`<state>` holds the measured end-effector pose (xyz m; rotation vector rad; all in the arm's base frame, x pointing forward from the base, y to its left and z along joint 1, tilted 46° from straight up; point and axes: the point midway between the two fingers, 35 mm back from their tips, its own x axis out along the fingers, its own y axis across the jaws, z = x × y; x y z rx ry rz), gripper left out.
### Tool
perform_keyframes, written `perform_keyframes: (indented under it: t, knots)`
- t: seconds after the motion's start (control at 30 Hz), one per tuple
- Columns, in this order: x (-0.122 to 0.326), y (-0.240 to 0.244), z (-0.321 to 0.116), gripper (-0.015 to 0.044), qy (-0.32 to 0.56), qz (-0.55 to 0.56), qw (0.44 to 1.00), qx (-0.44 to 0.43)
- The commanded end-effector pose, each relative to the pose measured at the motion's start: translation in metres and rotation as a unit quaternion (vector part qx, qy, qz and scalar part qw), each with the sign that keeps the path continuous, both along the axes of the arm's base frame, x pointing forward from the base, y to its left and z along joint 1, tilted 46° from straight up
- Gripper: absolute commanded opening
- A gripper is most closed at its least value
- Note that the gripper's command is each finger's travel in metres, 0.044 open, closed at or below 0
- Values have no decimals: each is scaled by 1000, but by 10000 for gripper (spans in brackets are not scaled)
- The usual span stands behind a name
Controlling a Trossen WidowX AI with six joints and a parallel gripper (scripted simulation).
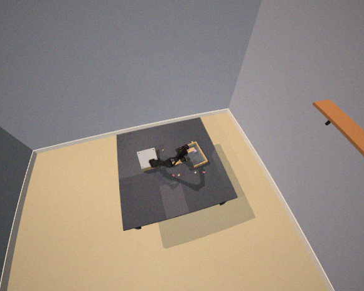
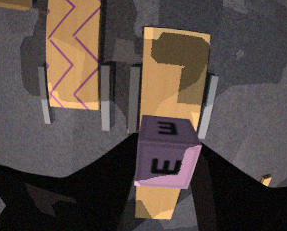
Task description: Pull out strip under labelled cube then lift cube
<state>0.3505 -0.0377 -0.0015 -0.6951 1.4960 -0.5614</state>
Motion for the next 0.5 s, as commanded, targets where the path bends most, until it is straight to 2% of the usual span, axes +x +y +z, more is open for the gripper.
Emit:
perform_keyframes:
  t: [0.0, 0.3, 0.47]
  knots:
    - [-12, 1, -1, 0, 2, -2, 1000, 2]
    - [-46, 2, -4, 0, 3, -2, 1000, 2]
    - [-48, 8, 2, 0, 3, -2, 1000, 3]
